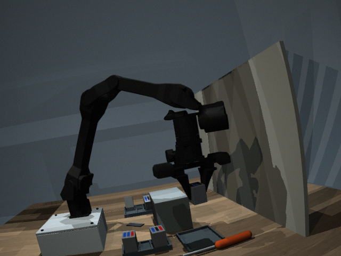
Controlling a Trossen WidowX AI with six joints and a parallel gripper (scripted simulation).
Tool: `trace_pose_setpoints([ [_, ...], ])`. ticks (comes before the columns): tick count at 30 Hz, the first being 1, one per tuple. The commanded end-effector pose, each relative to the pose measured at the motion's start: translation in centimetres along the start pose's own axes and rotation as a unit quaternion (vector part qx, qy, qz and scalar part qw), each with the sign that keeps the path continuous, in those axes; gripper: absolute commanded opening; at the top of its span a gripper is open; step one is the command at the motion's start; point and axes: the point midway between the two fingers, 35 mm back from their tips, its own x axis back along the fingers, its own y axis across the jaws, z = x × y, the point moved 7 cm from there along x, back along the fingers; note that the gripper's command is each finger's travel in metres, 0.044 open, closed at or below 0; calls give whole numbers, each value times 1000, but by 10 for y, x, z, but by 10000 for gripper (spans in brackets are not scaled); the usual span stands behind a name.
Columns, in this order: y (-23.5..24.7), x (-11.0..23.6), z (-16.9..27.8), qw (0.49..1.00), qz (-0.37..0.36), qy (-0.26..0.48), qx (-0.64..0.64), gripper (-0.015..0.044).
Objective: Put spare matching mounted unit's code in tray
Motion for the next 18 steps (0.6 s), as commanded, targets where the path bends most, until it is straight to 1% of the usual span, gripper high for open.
trace_pose_setpoints([
  [1, 0, -5, 0, 1000, -1, 1, 2, 0],
  [18, 0, -21, 1, 1000, -1, 1, 2, 0],
])
